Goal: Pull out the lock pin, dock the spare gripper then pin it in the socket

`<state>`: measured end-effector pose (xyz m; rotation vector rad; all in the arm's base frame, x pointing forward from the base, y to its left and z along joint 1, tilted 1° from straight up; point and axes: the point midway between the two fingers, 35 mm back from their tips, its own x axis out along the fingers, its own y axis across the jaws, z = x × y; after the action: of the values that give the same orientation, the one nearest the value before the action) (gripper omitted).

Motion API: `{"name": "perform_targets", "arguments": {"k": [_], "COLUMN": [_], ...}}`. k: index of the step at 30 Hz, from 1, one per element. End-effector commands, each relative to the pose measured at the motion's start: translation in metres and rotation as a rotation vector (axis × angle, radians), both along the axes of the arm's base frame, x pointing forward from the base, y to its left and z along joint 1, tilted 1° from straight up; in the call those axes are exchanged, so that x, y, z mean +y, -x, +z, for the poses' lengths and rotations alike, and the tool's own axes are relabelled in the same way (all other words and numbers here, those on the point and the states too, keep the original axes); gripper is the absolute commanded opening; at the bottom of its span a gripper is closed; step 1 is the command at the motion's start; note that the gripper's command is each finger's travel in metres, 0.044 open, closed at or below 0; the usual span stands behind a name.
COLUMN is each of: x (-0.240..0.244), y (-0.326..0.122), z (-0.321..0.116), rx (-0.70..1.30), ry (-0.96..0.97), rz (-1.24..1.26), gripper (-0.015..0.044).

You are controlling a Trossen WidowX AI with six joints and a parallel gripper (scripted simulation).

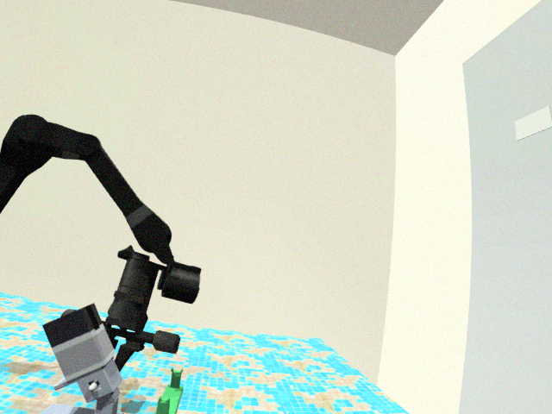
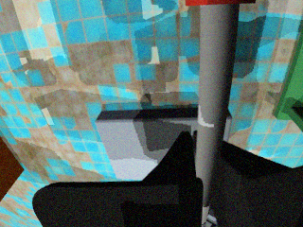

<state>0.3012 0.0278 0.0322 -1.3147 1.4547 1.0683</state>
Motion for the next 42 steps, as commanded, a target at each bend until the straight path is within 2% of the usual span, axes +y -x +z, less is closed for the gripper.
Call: {"name": "perform_targets", "arguments": {"k": [1,3,11,42], "x": [-0.003,-0.003,-0.002,0.037], "y": [0.000,0.000,0.000,0.010], "z": [0.002,0.002,0.000,0.045], "rx": [-0.003,-0.003,0.002,0.059], "ry": [-0.005,-0.005,0.000,0.027], "rz": [0.001,0.001,-0.001,0.010], "gripper": [0.0000,0.0000,0.0200,0.0200]}}
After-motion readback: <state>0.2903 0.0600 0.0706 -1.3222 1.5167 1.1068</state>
